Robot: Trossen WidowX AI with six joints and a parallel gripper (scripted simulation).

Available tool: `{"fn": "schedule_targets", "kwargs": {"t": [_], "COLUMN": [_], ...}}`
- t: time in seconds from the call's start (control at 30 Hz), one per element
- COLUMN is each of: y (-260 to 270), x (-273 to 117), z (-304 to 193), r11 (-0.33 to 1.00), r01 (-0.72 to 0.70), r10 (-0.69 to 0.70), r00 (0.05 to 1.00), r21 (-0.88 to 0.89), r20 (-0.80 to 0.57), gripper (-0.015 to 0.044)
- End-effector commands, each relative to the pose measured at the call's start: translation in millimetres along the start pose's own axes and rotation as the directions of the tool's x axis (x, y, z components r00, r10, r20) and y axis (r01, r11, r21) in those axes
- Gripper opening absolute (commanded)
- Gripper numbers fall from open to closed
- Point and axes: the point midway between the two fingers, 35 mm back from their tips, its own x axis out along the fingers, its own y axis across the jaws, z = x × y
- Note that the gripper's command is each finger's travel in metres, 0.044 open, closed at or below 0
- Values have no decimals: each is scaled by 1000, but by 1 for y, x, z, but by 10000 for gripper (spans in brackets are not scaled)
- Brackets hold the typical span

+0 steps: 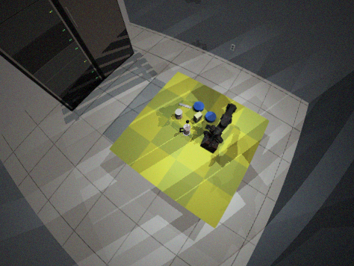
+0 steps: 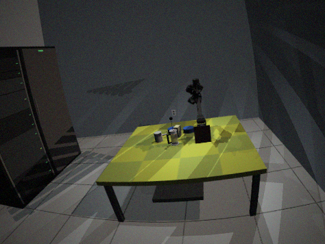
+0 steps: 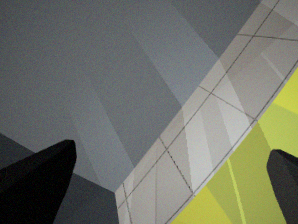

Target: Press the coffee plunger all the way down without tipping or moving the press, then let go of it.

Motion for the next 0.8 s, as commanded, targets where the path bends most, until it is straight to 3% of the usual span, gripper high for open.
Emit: {"fn": "schedule_targets", "kwargs": {"t": [0.0,0.13,0.27,0.4,0.47,0.77], "y": [-61,-119,-175,-219,-229,-264], "x": [2,-11,-38,-75,-88,-81], "z": [30,57,80,98,103,78], "r11": [964,856,656,391,300,289], "r01": [265,516,752,915,947,950], "r10": [-261,-497,-706,-836,-857,-859], "r00": [958,840,640,397,319,311], "r21": [-22,-36,-59,-96,-112,-115], "r20": [116,216,304,380,404,407], "gripper": [440,440,440,440,440,440]}}
